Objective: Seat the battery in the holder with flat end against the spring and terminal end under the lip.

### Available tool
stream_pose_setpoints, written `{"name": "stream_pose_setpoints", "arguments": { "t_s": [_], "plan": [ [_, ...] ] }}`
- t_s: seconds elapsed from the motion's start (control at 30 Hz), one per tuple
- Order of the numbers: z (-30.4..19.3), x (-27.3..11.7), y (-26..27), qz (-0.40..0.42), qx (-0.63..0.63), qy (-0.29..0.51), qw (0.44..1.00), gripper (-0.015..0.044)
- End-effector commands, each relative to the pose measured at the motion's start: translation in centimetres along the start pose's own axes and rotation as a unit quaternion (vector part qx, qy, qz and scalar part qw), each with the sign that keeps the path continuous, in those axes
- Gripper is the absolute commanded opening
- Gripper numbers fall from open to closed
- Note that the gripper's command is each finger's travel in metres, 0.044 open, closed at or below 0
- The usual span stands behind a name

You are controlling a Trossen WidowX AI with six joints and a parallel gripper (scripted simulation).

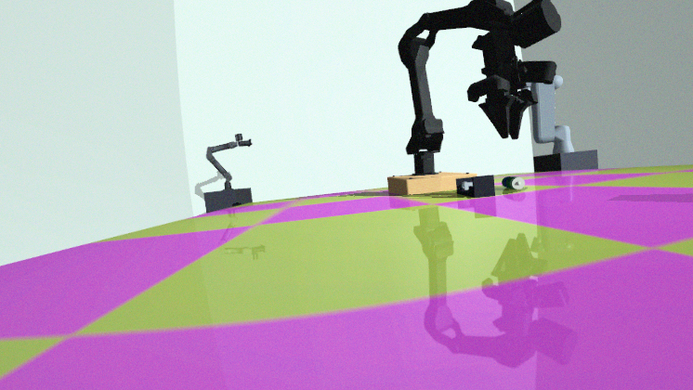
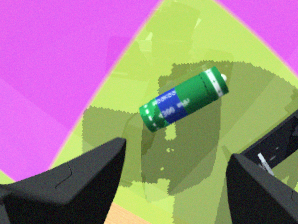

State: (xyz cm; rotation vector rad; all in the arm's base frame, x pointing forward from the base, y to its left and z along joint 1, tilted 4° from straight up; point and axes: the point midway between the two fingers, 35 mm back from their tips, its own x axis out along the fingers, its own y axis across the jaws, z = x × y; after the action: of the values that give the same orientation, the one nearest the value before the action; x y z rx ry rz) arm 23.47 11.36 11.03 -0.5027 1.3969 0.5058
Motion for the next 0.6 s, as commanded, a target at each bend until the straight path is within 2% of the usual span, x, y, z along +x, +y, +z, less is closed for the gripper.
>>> {"name": "stream_pose_setpoints", "arguments": {
  "t_s": [0.0, 0.13, 0.57],
  "plan": [
    [-0.1, 2.9, -0.4, 0.001, 0.278, 0.011, 0.961, 0.0235],
    [0.0, 4.3, -0.7, 0.000, 0.430, 0.012, 0.903, 0.0235],
    [0.0, 4.3, -0.7, 0.000, 0.437, 0.012, 0.899, 0.0235]
  ]
}}
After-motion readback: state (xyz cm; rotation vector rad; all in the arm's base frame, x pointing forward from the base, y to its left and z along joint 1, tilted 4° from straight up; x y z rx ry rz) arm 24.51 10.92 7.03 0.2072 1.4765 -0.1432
